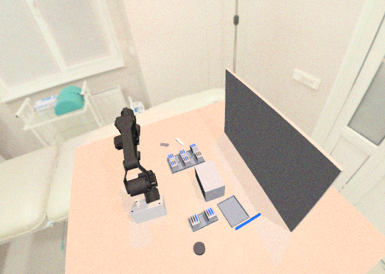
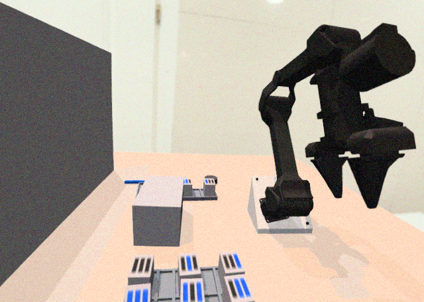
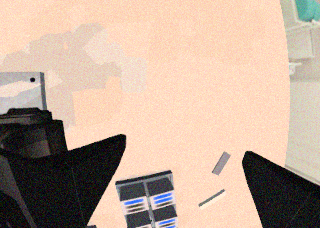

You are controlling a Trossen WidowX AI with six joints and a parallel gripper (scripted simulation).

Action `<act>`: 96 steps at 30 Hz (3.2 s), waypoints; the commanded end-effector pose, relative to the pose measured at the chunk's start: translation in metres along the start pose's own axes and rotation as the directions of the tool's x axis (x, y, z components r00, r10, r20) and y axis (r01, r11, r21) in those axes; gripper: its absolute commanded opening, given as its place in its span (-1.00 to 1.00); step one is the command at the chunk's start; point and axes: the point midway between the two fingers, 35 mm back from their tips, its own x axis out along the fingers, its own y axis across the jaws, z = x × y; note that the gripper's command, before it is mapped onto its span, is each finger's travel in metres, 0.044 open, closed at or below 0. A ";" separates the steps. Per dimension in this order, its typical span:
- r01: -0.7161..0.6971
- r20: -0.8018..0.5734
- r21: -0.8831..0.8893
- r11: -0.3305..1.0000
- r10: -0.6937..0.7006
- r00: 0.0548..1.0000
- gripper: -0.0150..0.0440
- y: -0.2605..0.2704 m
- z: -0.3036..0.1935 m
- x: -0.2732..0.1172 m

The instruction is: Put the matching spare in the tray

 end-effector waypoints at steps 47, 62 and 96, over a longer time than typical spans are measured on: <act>0.473 -0.183 0.660 -0.583 0.486 0.855 1.00 0.003 -0.355 0.002; 0.386 -0.183 0.190 -0.903 0.354 0.917 1.00 0.118 -0.411 -0.067; 0.158 -0.187 0.981 0.111 0.355 0.916 1.00 -0.032 -0.184 0.052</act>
